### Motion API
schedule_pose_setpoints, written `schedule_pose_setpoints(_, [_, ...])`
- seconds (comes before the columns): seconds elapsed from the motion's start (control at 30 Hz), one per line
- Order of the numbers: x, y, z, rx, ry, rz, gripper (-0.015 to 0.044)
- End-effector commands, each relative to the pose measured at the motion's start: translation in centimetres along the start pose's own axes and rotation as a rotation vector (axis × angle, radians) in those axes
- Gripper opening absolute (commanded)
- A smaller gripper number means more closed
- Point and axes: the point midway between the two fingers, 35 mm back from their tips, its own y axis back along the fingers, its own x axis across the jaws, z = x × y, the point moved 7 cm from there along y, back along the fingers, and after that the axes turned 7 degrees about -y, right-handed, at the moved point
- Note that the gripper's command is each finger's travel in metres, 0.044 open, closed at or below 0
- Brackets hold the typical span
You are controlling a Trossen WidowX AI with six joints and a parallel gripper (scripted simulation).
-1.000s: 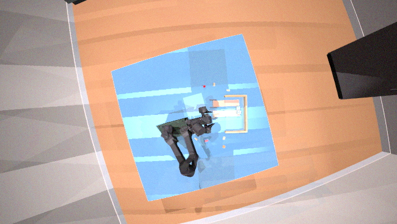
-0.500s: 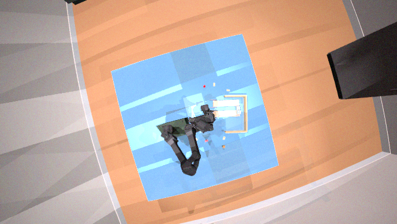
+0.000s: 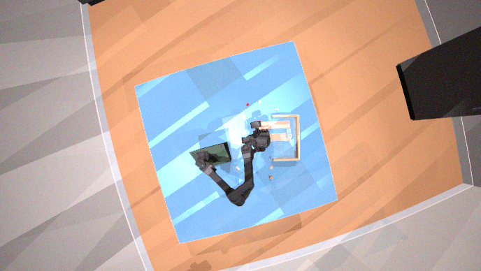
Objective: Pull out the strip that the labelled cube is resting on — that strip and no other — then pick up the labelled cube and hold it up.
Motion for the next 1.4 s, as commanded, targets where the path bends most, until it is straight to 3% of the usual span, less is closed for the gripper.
schedule_pose_setpoints(0.0, [-0.7,-5.1,2.9,0.354,-0.124,-0.137,0.0000])
schedule_pose_setpoints(0.23, [-1.7,-5.7,3.2,0.482,-0.116,-0.198,0.0000])
schedule_pose_setpoints(0.8, [-1.8,-5.8,3.3,0.482,-0.116,-0.198,0.0000])
schedule_pose_setpoints(1.37, [-2.2,-8.2,2.2,0.482,-0.117,-0.197,0.0000])
